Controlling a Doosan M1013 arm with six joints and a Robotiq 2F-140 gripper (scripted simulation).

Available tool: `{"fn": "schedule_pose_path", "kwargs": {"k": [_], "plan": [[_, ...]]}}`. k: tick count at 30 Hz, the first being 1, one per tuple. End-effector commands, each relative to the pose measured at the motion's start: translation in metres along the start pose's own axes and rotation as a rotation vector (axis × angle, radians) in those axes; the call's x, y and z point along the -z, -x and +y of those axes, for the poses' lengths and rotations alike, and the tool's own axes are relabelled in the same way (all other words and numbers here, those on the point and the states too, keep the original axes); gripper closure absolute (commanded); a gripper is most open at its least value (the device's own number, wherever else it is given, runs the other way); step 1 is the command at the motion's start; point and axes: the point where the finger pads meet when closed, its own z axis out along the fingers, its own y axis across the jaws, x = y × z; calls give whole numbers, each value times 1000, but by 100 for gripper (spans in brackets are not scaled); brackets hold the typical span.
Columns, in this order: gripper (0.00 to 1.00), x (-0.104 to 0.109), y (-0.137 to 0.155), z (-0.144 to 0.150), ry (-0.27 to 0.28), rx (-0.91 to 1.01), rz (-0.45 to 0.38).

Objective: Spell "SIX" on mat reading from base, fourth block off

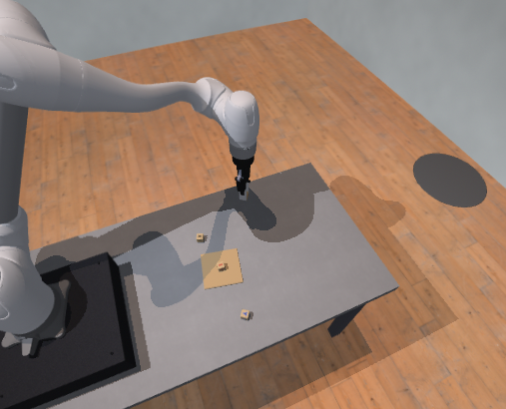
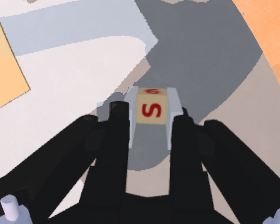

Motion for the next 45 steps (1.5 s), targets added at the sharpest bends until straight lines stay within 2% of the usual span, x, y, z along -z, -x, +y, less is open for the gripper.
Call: {"fn": "schedule_pose_path", "kwargs": {"k": [1,5,6,20,22,23,37,39,40,45], "plan": [[87,3,5,-16,14,138,-4],[87,4,5,-24,14,209,-5],[87,4,5,-33,14,292,-5],[87,5,2,-89,12,775,-9],[87,5,2,-89,12,775,-9],[87,5,0,-98,12,859,-9],[87,4,-9,-152,10,1340,-13],[87,4,-9,-152,10,1340,-13],[87,4,-11,-162,9,1424,-13],[87,3,-16,-180,8,1592,-14]]}}
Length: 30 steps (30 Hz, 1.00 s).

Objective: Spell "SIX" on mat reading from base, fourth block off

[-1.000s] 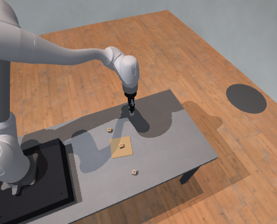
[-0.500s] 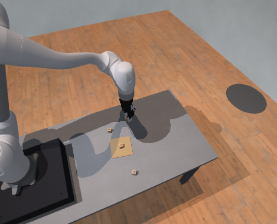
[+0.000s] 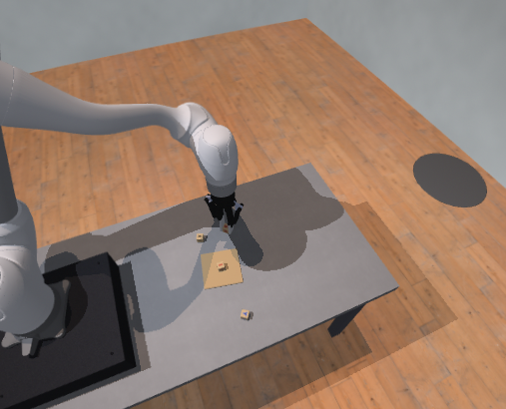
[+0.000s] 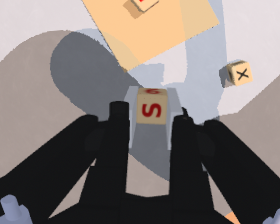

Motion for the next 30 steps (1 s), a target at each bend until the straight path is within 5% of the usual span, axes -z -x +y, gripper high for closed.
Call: {"fn": "schedule_pose_path", "kwargs": {"k": [1,17,30], "plan": [[87,2,-15,-1,-3,138,-16],[87,-2,-69,12,-6,627,-15],[87,-2,-76,14,-7,694,-14]]}}
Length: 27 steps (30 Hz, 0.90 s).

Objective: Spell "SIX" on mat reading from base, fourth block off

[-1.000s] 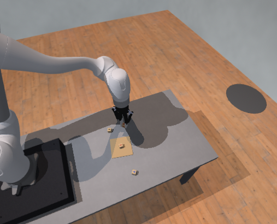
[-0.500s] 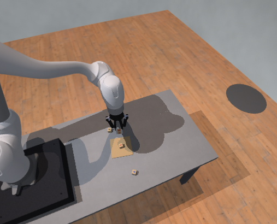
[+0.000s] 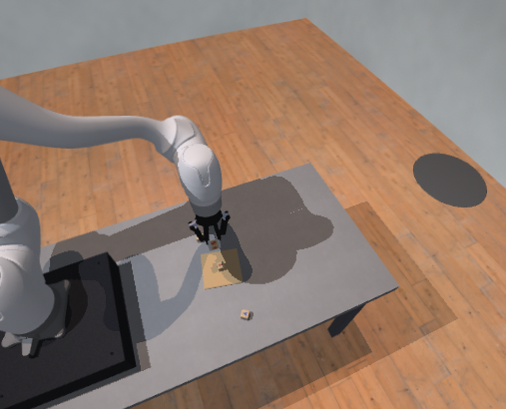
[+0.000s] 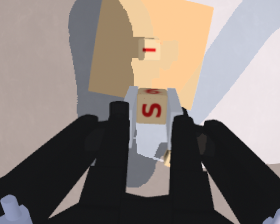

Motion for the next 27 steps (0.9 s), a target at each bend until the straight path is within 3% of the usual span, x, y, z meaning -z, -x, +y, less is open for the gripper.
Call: {"fn": "schedule_pose_path", "kwargs": {"k": [1,15,27], "plan": [[87,2,-1,-2,-11,3,-4],[87,-4,-1,-2,-10,11,-5],[87,-53,-2,-2,-10,11,-5]]}}
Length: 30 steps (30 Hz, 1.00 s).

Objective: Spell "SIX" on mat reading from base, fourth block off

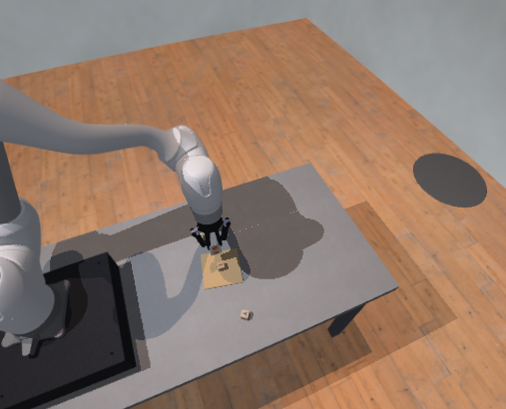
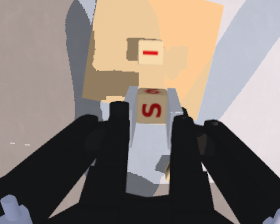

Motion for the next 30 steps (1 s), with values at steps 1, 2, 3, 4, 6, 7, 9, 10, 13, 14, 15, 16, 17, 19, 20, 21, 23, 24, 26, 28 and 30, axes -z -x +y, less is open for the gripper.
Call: {"fn": "schedule_pose_path", "kwargs": {"k": [1,2,3,4,6,7,9,10,13,14,15,16,17,19,20,21,23,24,26,28,30], "plan": [[87,-22,-2,-1,-1,2,-1],[87,-26,-2,-1,-1,2,-1],[87,-31,-2,-1,-1,2,-1],[87,-31,-2,-1,-1,2,-1],[87,-35,-3,-1,-1,2,-1],[87,-39,-3,-1,-1,2,-1],[87,-46,-3,-1,-1,2,-1],[87,-48,-3,-1,-1,2,-1],[87,-54,-3,0,-1,2,-1],[87,-56,-3,0,-1,2,-1],[87,-57,-3,0,-1,2,-1],[87,-57,-3,0,-1,2,-1],[87,-57,-3,0,-1,2,-1],[87,-58,-3,0,-1,2,-1],[87,-58,-3,0,-1,2,-1],[87,-58,-3,0,-1,2,-1],[87,-58,-3,0,-1,2,-1],[87,-58,-3,0,-1,2,-1],[87,-58,-3,0,-1,2,-1],[87,-58,-3,0,-1,2,-1],[87,-58,-3,0,-1,2,-1]]}}
